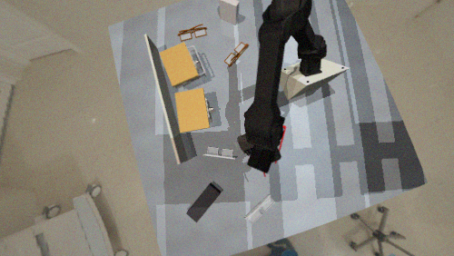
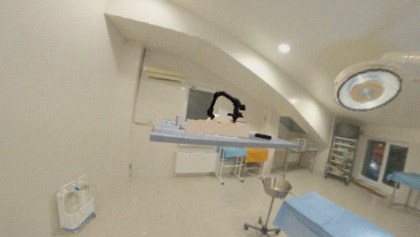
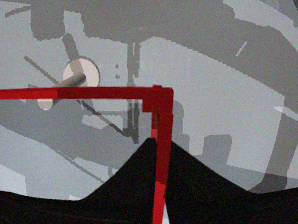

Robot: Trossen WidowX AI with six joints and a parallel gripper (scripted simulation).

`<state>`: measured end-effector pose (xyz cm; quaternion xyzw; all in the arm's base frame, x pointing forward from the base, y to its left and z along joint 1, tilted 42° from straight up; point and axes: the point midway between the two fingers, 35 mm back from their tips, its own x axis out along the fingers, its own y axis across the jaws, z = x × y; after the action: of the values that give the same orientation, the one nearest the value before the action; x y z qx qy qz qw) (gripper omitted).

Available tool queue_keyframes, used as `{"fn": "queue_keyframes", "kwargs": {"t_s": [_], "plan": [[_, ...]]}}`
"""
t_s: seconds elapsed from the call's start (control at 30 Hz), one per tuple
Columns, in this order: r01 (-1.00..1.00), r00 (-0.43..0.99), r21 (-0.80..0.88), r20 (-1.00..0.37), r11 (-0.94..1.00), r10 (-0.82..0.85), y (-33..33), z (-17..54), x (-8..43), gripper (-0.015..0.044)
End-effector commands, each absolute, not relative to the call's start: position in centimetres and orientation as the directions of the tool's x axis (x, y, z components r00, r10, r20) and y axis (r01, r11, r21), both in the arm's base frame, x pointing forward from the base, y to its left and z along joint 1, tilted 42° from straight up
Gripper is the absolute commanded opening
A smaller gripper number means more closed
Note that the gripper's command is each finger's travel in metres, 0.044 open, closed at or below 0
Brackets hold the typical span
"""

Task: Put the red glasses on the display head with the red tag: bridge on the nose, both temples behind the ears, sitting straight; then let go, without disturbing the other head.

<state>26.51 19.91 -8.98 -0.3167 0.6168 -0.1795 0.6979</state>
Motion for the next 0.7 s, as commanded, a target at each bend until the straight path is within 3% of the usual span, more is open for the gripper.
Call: {"fn": "queue_keyframes", "kwargs": {"t_s": [0.0, 0.17, 0.67], "plan": [[-0.135, 0.17, -0.658, -0.752, 0.741, -0.637, 20.6, -8.2, 26.4, 0.0], [-0.2, 0.17, -0.659, -0.752, 0.725, -0.636, 20.8, -8.4, 26.4, 0.0], [-0.677, 0.17, -0.556, -0.755, 0.482, -0.633, 22.4, -9.7, 25.7, 0.0]]}}
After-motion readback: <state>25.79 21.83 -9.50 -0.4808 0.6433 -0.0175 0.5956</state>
